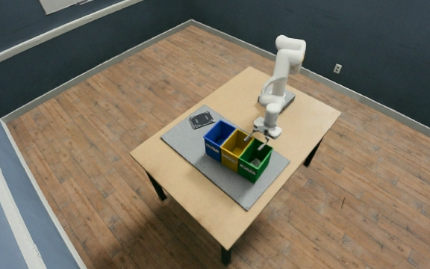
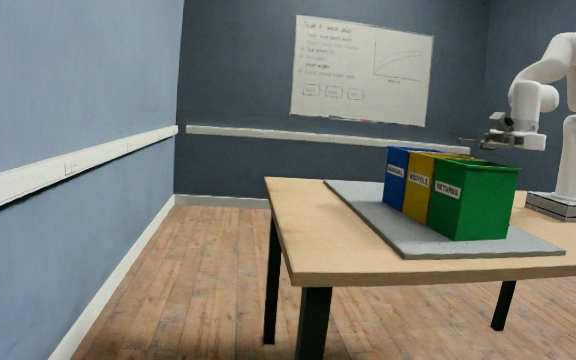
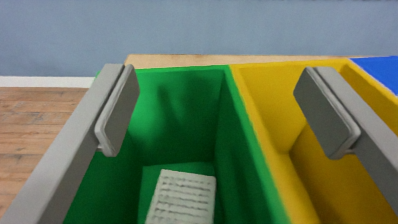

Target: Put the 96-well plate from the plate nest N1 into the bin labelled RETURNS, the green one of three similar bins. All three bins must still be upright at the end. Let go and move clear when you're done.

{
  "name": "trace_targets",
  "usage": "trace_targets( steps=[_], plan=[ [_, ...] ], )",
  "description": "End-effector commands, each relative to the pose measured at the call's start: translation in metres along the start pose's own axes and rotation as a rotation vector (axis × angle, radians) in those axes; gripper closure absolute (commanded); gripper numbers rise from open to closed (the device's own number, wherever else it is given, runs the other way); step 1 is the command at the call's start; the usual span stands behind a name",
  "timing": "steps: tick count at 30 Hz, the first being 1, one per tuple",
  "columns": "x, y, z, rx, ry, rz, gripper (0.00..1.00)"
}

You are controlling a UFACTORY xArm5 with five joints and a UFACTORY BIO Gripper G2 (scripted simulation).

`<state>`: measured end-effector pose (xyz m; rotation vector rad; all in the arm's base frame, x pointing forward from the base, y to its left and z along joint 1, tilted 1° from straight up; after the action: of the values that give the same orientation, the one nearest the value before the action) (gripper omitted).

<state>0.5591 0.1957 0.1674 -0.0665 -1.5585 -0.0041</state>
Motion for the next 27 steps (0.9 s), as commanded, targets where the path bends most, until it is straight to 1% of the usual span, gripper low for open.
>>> trace_targets(
  steps=[1, 5, 7, 22, 24, 27],
  plan=[
    [0.009, -0.026, 0.011, -0.003, -0.009, 0.005, 0.82],
    [0.014, -0.044, 0.018, -0.003, -0.009, 0.006, 0.82],
    [0.014, -0.044, 0.018, -0.003, -0.009, 0.006, 0.82],
    [0.031, -0.112, 0.045, -0.003, -0.009, 0.006, 0.82],
    [0.031, -0.112, 0.045, -0.003, -0.009, 0.006, 0.82],
    [0.034, -0.126, 0.05, -0.003, -0.009, 0.006, 0.82]
  ],
)
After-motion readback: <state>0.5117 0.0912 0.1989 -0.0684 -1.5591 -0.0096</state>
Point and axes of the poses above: the point midway between the two finger pads, its own z axis back along the fingers, its own y axis across the jaws, x = y × z, the point moved 7 cm from there along z, back along the fingers, and after that the axes turned 2 degrees about z, right-handed, at the moved point
